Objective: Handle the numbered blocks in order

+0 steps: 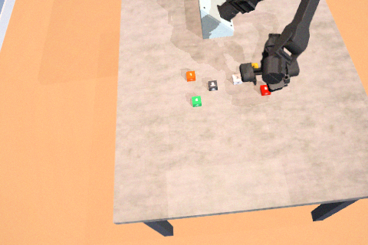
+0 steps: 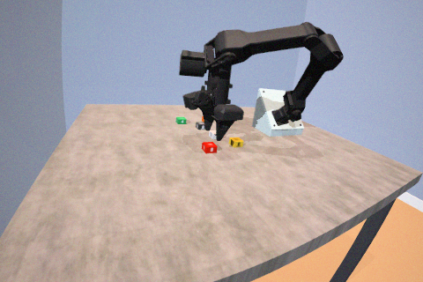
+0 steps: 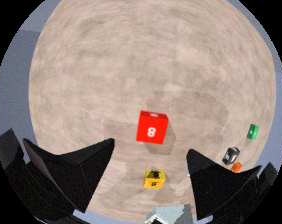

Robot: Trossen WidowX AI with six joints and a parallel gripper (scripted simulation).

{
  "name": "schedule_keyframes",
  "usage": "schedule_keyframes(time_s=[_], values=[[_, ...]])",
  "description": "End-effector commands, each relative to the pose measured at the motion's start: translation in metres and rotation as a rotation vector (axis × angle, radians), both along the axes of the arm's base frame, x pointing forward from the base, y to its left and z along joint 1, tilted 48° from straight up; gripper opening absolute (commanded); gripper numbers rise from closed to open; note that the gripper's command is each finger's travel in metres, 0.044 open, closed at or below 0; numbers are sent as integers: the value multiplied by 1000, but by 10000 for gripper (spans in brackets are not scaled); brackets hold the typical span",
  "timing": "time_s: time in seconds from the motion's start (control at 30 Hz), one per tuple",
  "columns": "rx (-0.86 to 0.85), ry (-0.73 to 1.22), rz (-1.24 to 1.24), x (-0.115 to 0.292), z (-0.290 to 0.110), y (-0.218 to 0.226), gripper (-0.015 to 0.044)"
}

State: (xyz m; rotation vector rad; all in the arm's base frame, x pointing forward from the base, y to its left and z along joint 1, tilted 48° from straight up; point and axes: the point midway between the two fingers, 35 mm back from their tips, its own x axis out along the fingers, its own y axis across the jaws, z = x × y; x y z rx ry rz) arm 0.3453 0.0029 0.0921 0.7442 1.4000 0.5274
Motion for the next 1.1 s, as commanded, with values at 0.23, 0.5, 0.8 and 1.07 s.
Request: schedule_keyframes(time_s=[0.23,0.5,0.8,1.07], values=[[1,-18,-12,4,-8,11,400],[2,-19,-12,6,-16,21,400],[3,-19,-12,7,-23,29,374],[3,-19,-12,7,-23,29,164]])
